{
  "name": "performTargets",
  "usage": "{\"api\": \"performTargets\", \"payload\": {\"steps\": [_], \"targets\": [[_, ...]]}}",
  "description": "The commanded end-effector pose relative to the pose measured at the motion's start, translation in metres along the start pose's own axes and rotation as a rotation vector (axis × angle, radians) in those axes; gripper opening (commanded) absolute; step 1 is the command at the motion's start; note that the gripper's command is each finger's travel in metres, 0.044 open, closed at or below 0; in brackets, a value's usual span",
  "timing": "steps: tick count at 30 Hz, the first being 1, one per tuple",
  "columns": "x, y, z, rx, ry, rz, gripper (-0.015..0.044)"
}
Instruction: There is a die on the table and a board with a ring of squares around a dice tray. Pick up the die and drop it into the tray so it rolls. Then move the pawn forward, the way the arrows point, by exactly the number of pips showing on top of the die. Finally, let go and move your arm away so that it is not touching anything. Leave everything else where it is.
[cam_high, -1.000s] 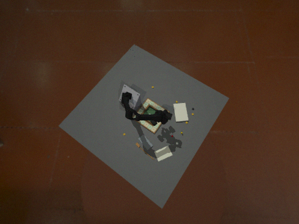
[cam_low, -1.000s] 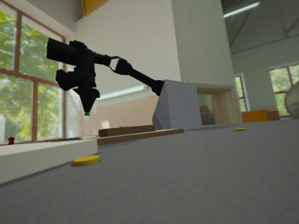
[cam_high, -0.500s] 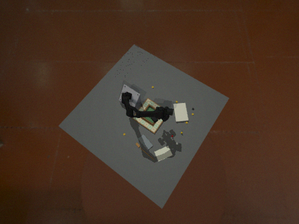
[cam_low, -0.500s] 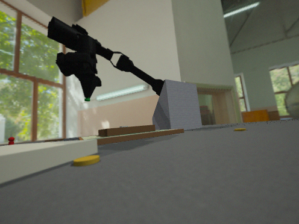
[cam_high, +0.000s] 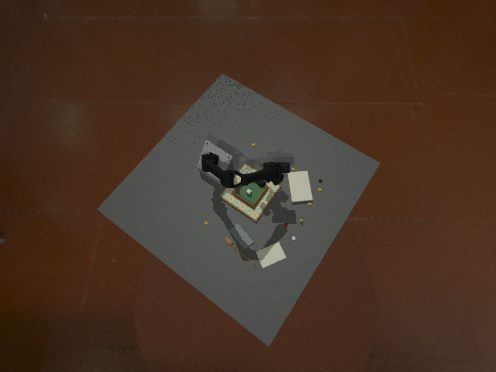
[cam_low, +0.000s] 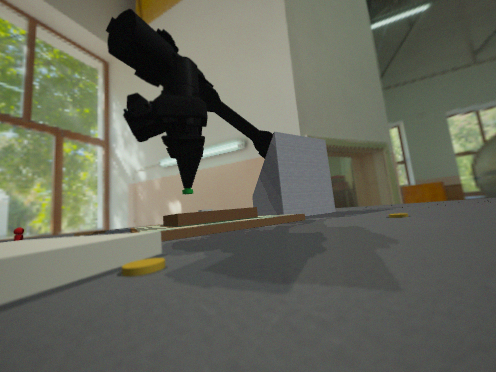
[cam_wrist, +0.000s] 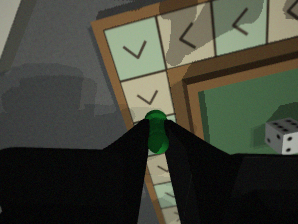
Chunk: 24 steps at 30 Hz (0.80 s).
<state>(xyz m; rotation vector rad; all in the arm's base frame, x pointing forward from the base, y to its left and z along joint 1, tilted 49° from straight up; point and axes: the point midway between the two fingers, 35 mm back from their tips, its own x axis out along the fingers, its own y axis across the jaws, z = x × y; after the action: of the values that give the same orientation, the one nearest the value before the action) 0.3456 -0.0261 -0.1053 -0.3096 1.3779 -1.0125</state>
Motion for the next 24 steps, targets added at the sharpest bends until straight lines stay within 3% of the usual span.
{"api": "performTargets", "payload": {"steps": [1,9,24], "targets": [[0.002,0.004,-0.003,0.012,-0.006,0.007,0.0],[0.035,0.004,-0.002,0.011,-0.006,0.005,0.0],[0.051,0.003,-0.002,0.011,-0.007,0.004,0.0]]}}
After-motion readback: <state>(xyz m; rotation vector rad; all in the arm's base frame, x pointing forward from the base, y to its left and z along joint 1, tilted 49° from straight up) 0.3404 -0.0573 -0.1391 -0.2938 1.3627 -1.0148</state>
